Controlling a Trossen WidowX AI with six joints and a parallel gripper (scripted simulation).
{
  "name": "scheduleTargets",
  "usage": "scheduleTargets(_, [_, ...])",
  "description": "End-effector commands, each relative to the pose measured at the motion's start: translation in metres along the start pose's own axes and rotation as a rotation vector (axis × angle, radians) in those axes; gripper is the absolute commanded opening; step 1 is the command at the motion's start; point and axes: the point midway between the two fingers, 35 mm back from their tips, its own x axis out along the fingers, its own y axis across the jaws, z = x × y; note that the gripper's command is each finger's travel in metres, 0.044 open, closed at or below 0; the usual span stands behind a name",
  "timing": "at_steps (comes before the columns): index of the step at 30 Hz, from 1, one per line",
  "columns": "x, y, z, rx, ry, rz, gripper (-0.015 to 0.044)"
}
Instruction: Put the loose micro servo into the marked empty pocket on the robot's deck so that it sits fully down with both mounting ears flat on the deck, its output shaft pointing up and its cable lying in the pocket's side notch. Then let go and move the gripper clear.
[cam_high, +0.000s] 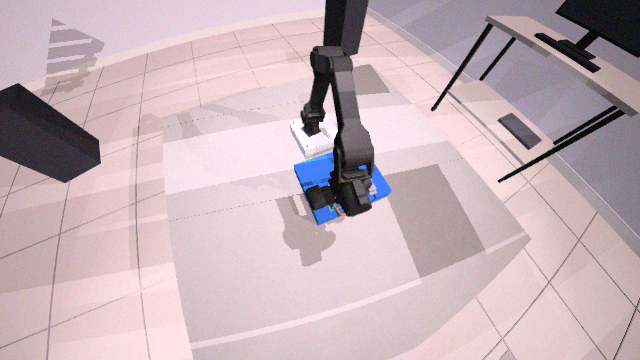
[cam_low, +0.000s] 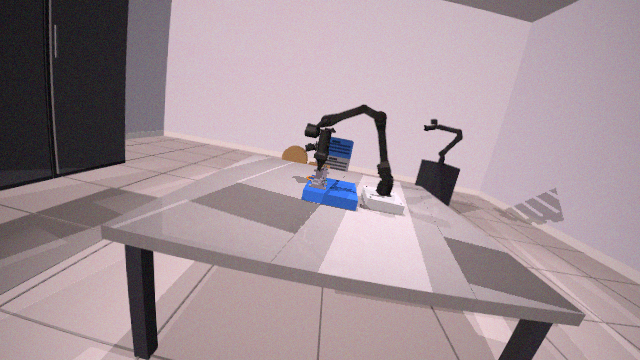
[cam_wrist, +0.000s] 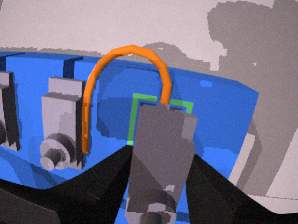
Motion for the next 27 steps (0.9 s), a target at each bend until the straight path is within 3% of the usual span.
scheduleTargets(1, [0.004, 0.001, -0.001, 0.004, 0.002, 0.002, 0.0000])
scheduleTargets(27, [0.021, 0.001, -0.001, 0.004, 0.002, 0.002, 0.0000])
